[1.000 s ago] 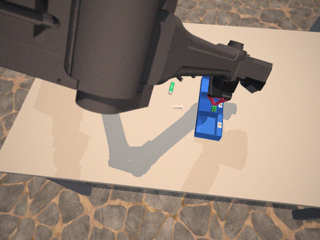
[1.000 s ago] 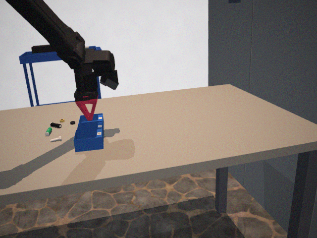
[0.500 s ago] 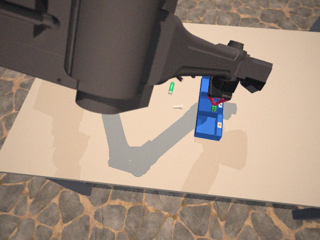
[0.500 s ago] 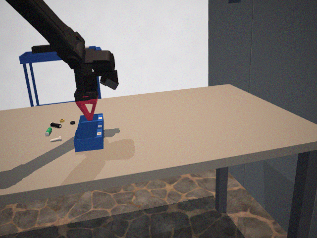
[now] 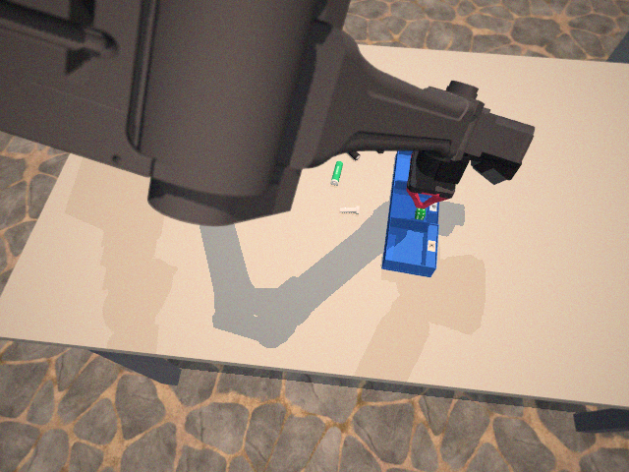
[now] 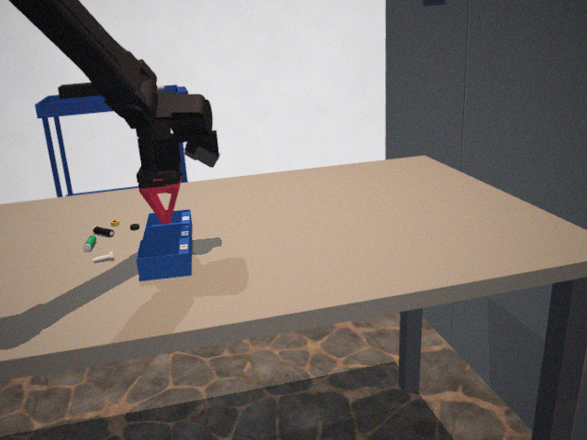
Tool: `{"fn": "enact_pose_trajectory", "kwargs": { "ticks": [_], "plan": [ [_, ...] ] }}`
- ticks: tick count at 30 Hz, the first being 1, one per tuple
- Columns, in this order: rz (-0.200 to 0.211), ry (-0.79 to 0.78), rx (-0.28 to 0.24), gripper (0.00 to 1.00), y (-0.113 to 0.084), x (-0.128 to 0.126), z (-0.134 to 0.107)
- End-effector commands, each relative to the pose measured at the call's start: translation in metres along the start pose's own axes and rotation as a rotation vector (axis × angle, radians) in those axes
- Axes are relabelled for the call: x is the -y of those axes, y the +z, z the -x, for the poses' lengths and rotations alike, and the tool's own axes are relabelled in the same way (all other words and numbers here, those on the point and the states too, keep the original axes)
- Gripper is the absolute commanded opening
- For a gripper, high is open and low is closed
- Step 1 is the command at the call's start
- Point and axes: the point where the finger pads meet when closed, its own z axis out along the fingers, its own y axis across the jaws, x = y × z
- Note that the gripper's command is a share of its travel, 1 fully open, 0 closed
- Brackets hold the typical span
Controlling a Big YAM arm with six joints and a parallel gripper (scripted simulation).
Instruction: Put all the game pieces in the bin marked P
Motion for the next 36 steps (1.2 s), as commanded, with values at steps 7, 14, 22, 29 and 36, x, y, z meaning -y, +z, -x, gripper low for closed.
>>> {"fn": "enact_pose_trajectory", "kwargs": {
  "ticks": [7, 14, 22, 29, 36],
  "plan": [
    [0.004, 0.014, 0.034, 1.00, -0.034, 0.001, 0.011],
    [0.005, 0.025, 0.043, 1.00, -0.064, 0.004, 0.017],
    [0.005, 0.027, 0.044, 1.00, -0.089, 0.004, 0.017],
    [0.007, 0.030, 0.045, 1.00, -0.117, 0.004, 0.017],
    [0.009, 0.032, 0.046, 1.00, -0.146, 0.005, 0.017]
  ]
}}
